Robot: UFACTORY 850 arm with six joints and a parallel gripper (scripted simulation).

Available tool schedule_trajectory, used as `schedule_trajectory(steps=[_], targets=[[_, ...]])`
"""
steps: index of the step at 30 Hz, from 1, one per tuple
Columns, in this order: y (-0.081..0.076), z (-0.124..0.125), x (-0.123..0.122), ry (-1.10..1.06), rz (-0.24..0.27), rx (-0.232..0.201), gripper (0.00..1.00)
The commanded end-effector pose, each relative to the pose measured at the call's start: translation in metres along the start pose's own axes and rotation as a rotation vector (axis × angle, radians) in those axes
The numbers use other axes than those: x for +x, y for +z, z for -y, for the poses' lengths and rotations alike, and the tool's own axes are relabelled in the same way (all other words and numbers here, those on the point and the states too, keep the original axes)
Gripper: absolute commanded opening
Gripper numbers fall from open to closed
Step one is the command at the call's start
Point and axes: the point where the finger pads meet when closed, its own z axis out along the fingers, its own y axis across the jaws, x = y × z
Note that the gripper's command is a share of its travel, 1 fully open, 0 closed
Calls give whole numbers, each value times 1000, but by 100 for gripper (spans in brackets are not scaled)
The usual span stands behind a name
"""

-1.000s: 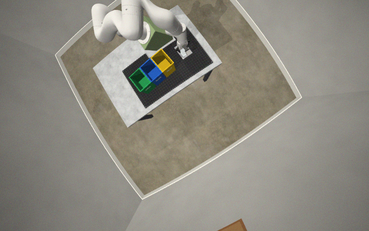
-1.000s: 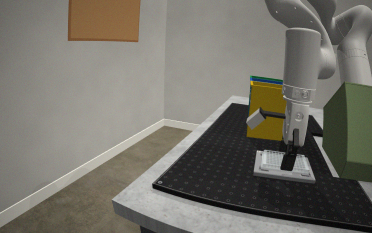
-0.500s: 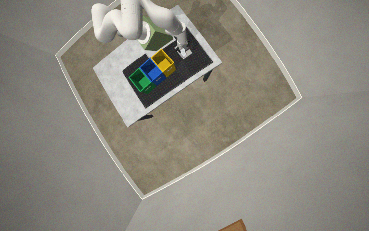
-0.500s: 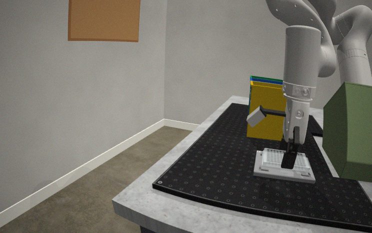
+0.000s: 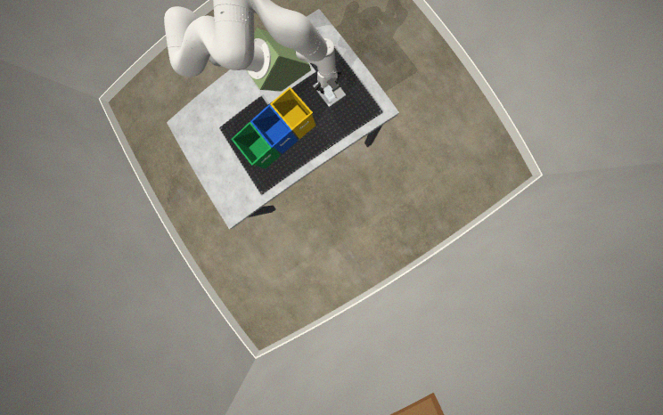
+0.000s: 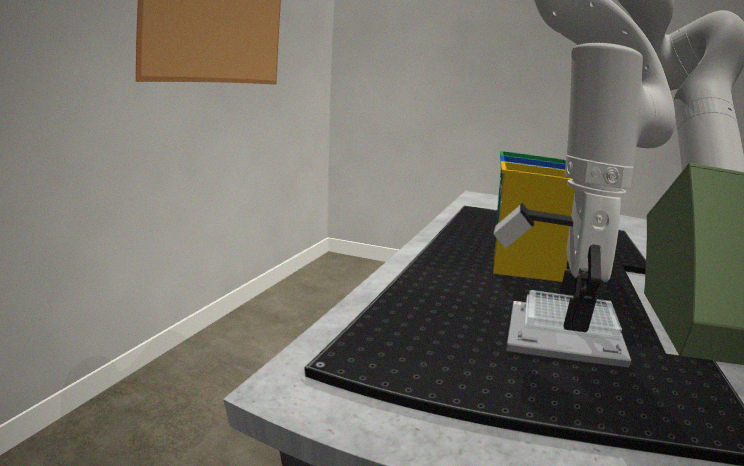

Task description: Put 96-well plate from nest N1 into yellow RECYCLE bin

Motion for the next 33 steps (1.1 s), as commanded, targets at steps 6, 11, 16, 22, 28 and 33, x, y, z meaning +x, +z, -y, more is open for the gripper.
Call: schedule_trajectory(steps=[6, 11, 16, 22, 28, 33], targets=[[-6, 1, 1, 0, -1, 1, 0], [-6, 1, 1, 0, -1, 1, 0], [-8, 1, 1, 0, -1, 1, 0], [-18, 1, 1, 0, -1, 1, 0], [-28, 1, 1, 0, -1, 1, 0], [-33, 1, 1, 0, -1, 1, 0]])
